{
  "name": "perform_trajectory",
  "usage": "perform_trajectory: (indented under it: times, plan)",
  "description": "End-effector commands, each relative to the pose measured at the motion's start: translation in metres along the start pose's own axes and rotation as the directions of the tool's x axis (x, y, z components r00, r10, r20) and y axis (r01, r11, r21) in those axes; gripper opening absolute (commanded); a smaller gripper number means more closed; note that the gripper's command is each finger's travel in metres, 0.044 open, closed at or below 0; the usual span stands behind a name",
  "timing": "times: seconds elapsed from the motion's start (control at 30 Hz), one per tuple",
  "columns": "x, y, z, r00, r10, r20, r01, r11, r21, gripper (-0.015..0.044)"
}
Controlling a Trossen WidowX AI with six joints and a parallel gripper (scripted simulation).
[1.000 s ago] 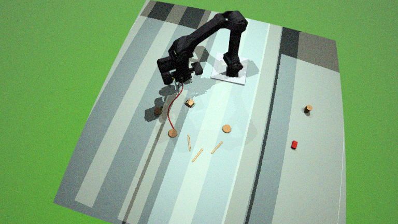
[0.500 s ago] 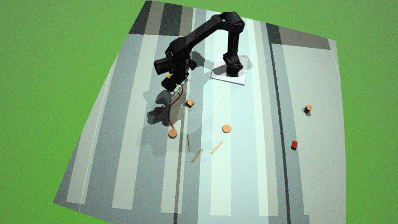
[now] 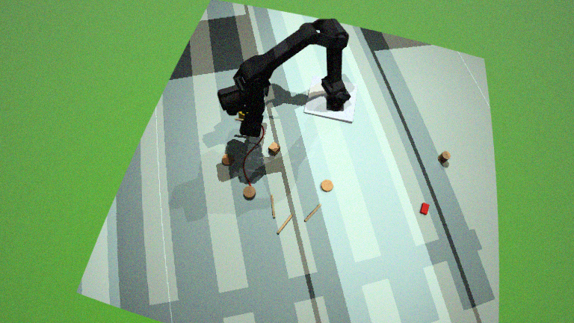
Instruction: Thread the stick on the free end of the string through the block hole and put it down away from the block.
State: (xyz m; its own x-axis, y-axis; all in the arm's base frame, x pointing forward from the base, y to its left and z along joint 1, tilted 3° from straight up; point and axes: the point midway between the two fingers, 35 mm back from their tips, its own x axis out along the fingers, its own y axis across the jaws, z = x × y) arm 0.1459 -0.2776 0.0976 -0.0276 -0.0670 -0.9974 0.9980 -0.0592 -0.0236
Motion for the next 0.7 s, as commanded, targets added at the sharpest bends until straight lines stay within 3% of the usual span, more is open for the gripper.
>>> perform_trajectory:
  times: [0.0, 0.33, 0.67]
  plan:
    - [0.001, 0.003, 0.004, 1.000, -0.006, -0.002, 0.005, 0.987, -0.161, 0.0000]
    - [0.001, 0.009, 0.011, 1.000, -0.006, -0.001, 0.005, 0.870, -0.493, 0.0000]
    - [0.001, 0.015, 0.018, 1.000, -0.006, 0.000, 0.004, 0.645, -0.764, 0.0000]
